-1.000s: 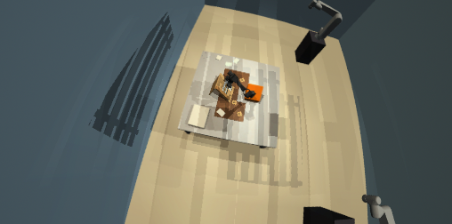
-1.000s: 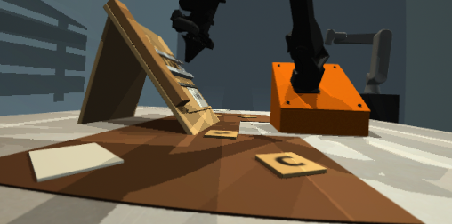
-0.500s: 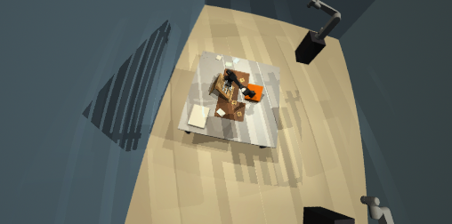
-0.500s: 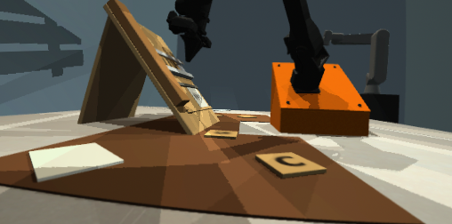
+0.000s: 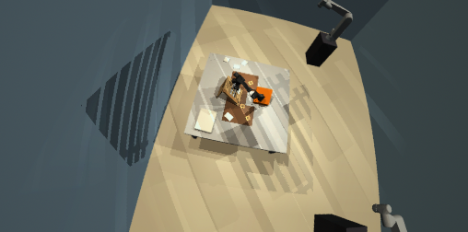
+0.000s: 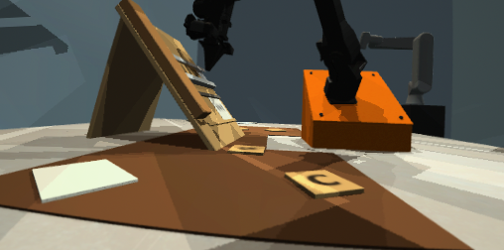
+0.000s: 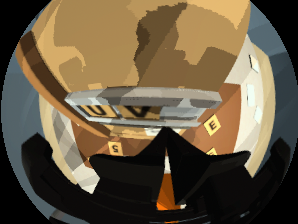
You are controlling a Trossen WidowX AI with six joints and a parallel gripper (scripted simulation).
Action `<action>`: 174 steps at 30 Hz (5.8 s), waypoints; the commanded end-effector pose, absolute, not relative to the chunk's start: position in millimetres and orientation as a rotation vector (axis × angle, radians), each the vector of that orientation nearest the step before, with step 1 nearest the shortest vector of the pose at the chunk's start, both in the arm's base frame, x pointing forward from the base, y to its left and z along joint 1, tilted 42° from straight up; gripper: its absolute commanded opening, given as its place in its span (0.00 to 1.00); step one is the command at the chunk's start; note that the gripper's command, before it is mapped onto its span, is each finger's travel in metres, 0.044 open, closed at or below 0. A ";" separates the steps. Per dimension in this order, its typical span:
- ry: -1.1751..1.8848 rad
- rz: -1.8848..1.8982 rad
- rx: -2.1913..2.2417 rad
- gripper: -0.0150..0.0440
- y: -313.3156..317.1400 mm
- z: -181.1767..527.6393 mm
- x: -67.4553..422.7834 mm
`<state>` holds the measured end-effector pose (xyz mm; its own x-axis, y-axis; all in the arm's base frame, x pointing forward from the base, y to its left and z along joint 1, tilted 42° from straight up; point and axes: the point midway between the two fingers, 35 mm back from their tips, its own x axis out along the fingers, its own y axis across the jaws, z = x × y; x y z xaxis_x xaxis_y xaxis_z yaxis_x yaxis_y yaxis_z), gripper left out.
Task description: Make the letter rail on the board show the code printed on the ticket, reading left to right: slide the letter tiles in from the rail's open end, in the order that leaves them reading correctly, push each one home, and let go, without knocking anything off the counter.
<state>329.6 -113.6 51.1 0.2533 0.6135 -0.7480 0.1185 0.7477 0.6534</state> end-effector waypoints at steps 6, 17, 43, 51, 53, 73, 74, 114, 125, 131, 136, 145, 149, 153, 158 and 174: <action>1.295 0.371 0.688 0.25 -112.9 48.6 335.0; 1.294 0.371 0.688 0.25 -111.4 46.4 339.8; 1.293 0.372 0.688 0.25 -107.6 40.9 350.9; 1.293 0.372 0.688 0.25 -107.3 40.7 350.8; 1.294 0.372 0.688 0.25 -107.0 41.2 350.1; 1.294 0.372 0.689 0.25 -100.9 45.3 349.2; 1.294 0.372 0.689 0.25 -100.6 45.4 349.3; 1.295 0.372 0.689 0.25 -101.8 56.8 338.8; 1.296 0.371 0.689 0.25 -105.3 62.9 326.5; 1.296 0.371 0.689 0.25 -105.5 63.1 324.7; 1.161 0.484 0.529 0.43 -117.3 84.3 317.5; 0.706 0.707 -0.129 0.83 -143.8 149.6 271.9; 0.569 0.729 -0.366 1.00 -148.3 168.5 256.4; 0.461 0.733 -0.565 1.00 -151.1 183.0 245.0; 0.389 0.729 -0.708 1.00 -152.6 192.7 237.4; 0.389 0.729 -0.708 1.00 -152.6 192.7 237.4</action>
<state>240.1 -154.8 192.6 0.6857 0.4669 -0.5584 -0.7201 0.5473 -0.4265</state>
